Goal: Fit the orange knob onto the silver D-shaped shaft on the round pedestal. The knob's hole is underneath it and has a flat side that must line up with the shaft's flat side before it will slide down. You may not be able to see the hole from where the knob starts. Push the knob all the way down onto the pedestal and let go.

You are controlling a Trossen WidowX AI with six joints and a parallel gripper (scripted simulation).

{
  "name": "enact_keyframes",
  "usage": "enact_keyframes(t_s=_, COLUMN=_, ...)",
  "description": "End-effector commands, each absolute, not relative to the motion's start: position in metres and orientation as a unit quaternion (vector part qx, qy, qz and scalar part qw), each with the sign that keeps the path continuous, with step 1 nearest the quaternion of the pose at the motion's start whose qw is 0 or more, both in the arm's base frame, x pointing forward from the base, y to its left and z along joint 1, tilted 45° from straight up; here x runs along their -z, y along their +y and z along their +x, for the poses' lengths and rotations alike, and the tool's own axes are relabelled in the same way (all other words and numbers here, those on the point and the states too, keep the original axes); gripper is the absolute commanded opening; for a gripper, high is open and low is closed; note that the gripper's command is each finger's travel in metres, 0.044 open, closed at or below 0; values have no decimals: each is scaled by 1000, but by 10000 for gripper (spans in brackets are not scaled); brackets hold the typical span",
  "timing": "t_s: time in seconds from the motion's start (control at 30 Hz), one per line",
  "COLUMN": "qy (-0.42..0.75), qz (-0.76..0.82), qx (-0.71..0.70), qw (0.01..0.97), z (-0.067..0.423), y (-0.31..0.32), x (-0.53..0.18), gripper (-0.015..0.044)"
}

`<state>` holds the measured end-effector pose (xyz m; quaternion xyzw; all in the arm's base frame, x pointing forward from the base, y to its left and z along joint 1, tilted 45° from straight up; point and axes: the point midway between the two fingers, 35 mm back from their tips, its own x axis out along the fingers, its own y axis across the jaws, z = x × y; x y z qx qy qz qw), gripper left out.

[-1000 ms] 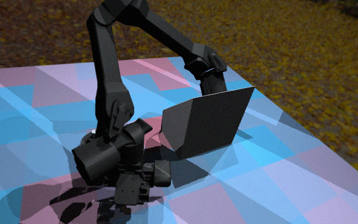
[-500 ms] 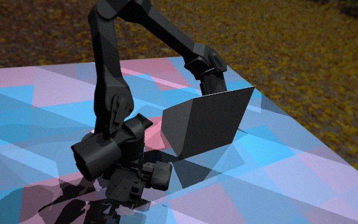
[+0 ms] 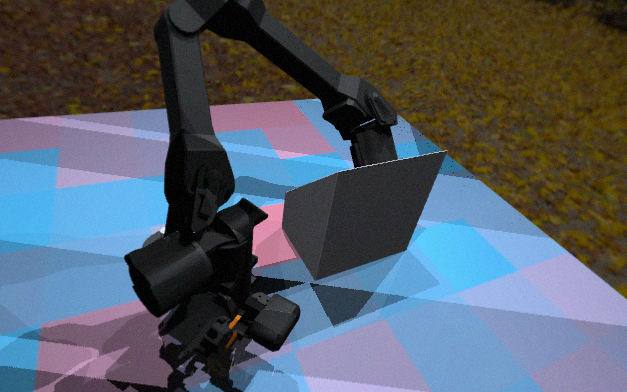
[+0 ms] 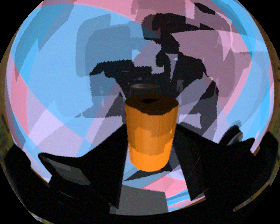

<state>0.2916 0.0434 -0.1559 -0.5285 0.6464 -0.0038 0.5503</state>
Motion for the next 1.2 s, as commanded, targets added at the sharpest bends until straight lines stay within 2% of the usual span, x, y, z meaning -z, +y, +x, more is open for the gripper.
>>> enact_keyframes(t_s=0.0, qy=646, qz=-506, qx=27, qw=571, z=291, y=45, x=156, gripper=181)
enact_keyframes(t_s=0.4, qy=626, qz=-378, qx=159, qw=663, z=291, y=45, x=156, gripper=181)
enact_keyframes(t_s=0.67, qy=623, qz=-363, qx=173, qw=671, z=291, y=45, x=156, gripper=181)
enact_keyframes(t_s=1.17, qy=561, qz=-187, qx=320, qw=740, z=291, y=45, x=156, gripper=181)
